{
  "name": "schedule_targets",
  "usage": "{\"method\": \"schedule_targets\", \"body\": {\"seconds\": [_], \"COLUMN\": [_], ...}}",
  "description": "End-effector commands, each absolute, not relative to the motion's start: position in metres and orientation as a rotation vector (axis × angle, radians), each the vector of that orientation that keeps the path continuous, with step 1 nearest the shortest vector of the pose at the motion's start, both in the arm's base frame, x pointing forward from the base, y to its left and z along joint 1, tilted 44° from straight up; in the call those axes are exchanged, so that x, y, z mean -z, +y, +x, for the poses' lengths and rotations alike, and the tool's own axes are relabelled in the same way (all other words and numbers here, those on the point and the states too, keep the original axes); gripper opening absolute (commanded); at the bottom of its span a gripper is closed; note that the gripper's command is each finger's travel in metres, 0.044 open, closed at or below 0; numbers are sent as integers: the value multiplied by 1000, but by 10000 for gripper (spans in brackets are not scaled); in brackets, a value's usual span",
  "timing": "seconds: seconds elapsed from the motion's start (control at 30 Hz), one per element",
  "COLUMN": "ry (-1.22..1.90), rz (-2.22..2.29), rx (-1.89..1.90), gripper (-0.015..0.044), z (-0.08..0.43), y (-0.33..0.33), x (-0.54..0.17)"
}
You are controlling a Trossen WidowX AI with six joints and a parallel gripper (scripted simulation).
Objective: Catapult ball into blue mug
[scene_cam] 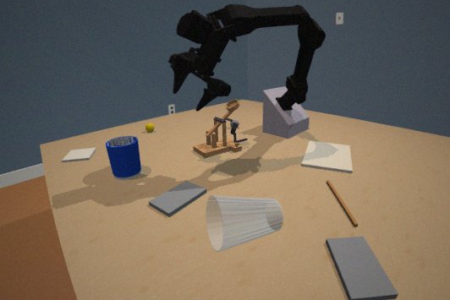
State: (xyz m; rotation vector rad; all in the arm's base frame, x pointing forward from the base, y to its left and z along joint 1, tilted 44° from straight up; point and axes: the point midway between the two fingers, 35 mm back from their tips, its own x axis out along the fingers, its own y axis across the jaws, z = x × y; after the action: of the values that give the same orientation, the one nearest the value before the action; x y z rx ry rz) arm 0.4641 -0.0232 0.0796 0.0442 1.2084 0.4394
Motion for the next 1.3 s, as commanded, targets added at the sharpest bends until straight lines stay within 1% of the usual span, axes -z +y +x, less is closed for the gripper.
{"method": "schedule_targets", "body": {"seconds": [0.0, 0.63, 1.27], "ry": [1186, 1040, 1035], "rz": [185, 766, 786], "rx": [-376, -152, -148], "gripper": [440, 440, 440], "z": [483, 542, 543], "y": [-41, -126, -129], "x": [-75, -71, -71]}}
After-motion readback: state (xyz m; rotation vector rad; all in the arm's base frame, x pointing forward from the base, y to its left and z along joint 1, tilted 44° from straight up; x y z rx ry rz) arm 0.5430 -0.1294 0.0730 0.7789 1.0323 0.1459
